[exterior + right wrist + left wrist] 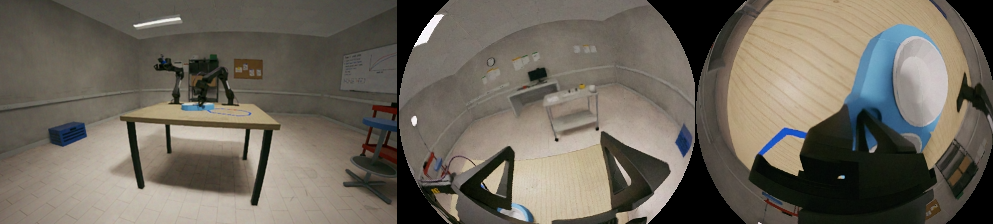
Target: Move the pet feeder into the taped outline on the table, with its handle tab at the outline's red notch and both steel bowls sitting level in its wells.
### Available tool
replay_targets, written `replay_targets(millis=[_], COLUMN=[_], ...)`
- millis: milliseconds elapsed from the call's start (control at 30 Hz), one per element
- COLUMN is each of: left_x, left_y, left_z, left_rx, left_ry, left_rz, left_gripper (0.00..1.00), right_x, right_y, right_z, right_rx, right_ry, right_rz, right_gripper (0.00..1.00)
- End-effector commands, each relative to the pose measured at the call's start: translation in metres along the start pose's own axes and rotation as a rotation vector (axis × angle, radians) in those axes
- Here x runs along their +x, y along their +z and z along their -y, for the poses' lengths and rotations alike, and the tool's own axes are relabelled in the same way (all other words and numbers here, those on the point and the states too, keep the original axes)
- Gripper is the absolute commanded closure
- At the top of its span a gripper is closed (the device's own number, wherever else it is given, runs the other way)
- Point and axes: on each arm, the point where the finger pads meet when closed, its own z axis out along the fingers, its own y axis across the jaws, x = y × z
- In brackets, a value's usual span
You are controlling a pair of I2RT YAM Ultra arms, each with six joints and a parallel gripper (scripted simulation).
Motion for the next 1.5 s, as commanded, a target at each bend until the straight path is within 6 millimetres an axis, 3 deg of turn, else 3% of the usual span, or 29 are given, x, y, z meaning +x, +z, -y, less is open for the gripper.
replay_targets(millis=[0,1100,1133,1467], left_x=[-0.021,-0.022,0.006,0.041], left_y=[-0.022,-0.022,-0.015,-0.023], left_z=[-0.007,-0.007,-0.015,-0.022], left_rx=[-0.043,-0.042,-0.055,-0.082], left_ry=[0.018,0.015,-0.075,-0.2], left_rz=[0.069,0.07,0.035,0.018], left_gripper=[0.83,0.84,0.84,0.84], right_x=[-0.039,-0.039,-0.039,-0.039], right_y=[-0.011,-0.011,-0.011,-0.011], right_z=[-0.003,-0.003,-0.003,-0.003], right_rx=[-0.01,-0.01,-0.01,-0.01], right_ry=[-0.009,-0.009,-0.009,-0.009], right_rz=[0.099,0.099,0.099,0.099], right_gripper=[0.0,0.0,0.0,0.0])
